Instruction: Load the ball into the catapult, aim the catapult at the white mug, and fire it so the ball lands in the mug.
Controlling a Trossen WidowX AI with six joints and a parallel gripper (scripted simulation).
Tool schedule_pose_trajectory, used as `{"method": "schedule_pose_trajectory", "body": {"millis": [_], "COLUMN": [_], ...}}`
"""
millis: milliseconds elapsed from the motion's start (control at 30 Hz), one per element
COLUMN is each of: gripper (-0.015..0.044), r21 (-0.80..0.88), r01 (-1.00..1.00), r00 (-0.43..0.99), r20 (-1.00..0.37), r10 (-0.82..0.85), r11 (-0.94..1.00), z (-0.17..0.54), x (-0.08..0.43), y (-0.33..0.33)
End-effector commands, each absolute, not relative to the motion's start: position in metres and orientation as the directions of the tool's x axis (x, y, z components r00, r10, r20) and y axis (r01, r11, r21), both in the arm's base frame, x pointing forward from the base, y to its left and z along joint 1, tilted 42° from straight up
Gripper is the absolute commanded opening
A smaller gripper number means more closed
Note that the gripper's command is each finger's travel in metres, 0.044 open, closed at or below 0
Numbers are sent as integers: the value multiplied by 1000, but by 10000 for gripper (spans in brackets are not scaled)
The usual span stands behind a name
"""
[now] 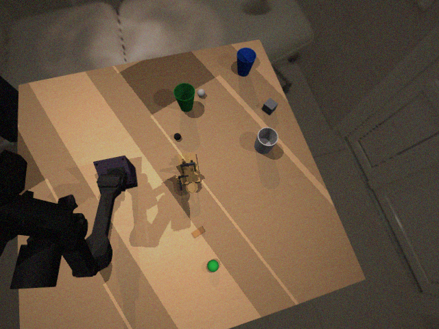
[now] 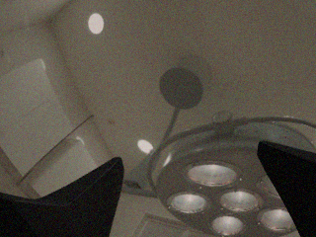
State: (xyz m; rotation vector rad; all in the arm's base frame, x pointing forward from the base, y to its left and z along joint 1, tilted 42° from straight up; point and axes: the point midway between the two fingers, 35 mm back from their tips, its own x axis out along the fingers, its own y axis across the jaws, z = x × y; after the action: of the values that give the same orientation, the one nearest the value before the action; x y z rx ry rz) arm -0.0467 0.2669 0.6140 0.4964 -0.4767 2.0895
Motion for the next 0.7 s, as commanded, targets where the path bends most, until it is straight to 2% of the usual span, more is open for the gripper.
{"method": "schedule_pose_trajectory", "body": {"millis": [0,333,667], "gripper": [440,440,440], "r21": [-100,-10,31], "r01": [-889,-969,-999], "r00": [-436,-236,-24], "r20": [485,347,164], "r10": [758,908,986], "r11": [-447,-247,-30], "z": [597,547,487], "x": [-28,27,89], "y": [290,347,383]}}
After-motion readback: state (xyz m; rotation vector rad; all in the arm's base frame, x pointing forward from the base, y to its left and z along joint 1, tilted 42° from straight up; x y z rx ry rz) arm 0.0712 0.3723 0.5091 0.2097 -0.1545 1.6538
